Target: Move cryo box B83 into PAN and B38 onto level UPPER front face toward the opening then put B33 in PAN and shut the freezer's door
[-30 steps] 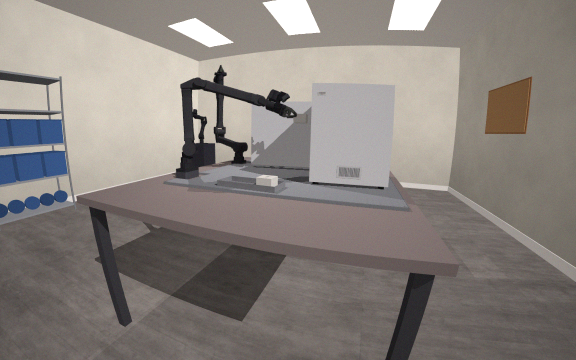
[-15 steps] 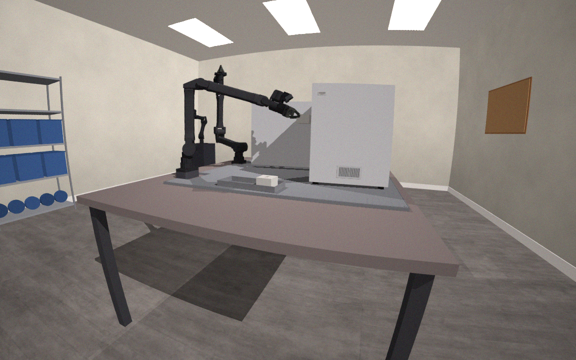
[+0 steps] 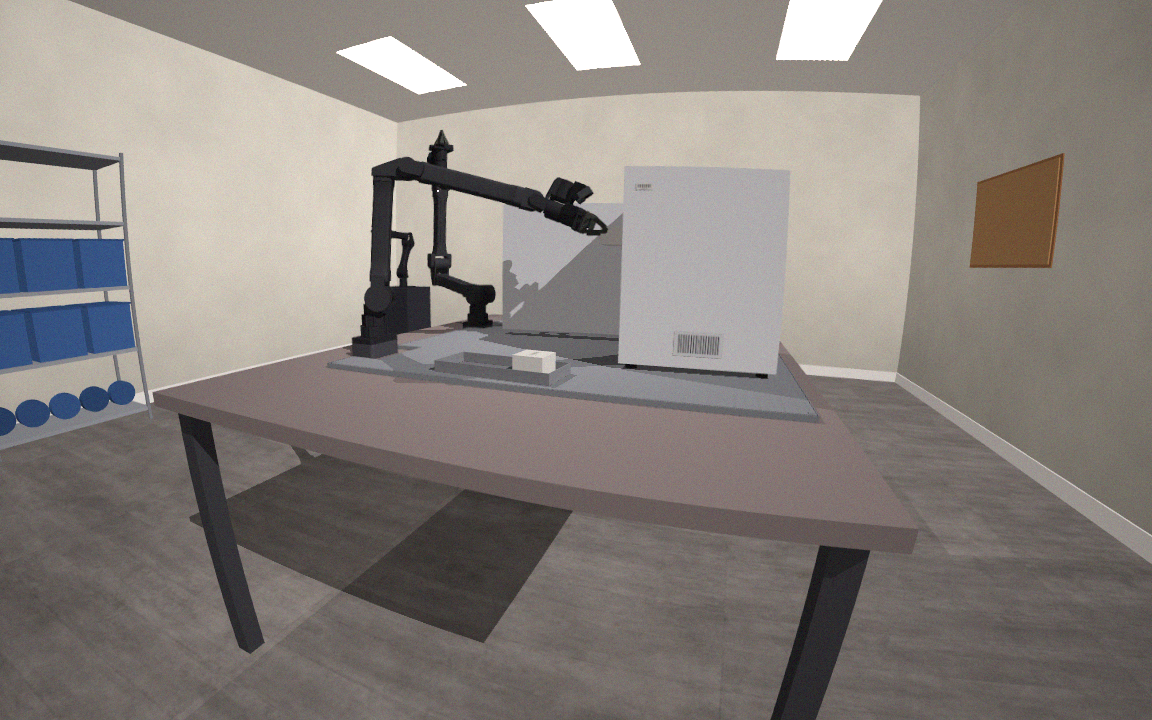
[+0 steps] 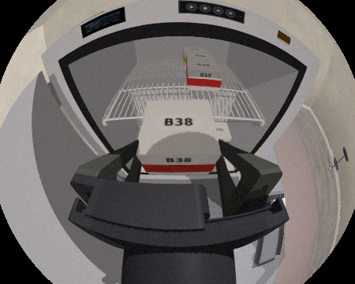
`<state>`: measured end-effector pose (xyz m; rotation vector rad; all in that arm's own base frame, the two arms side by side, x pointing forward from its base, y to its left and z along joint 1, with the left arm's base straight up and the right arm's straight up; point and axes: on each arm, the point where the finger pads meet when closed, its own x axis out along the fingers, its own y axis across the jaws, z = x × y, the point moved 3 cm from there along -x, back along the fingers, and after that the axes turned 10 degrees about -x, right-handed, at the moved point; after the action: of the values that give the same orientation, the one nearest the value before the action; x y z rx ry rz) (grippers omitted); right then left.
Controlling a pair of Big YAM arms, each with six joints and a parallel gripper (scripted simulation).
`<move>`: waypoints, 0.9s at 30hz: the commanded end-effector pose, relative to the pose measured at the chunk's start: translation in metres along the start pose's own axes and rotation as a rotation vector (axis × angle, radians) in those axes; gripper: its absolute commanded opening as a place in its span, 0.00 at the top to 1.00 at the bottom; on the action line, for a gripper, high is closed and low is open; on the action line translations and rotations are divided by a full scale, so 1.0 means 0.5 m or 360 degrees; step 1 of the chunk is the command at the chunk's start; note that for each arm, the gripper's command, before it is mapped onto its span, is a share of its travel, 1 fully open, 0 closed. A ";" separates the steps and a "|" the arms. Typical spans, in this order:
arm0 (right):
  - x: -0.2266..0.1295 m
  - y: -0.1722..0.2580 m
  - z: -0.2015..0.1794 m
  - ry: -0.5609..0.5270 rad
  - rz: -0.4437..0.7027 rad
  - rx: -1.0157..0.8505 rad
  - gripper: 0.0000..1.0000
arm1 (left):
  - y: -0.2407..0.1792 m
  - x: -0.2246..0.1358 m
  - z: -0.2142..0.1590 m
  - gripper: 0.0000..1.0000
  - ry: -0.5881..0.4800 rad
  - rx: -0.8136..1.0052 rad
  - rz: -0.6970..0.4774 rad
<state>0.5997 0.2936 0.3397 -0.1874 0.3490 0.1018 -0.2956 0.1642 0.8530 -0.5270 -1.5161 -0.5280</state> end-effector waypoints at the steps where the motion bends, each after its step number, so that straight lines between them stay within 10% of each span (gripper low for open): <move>1: 0.020 -0.017 0.076 -0.0070 -0.0016 0.0022 0.23 | 0.006 0.001 -0.024 1.00 0.0057 -0.0020 0.0014; 27: 0.089 -0.023 0.098 -0.0071 -0.0015 0.0020 0.23 | 0.006 0.001 -0.024 1.00 0.0057 -0.0020 0.0014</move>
<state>0.6380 0.2959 0.3367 -0.1890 0.3529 0.1017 -0.2956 0.1642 0.8530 -0.5270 -1.5161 -0.5280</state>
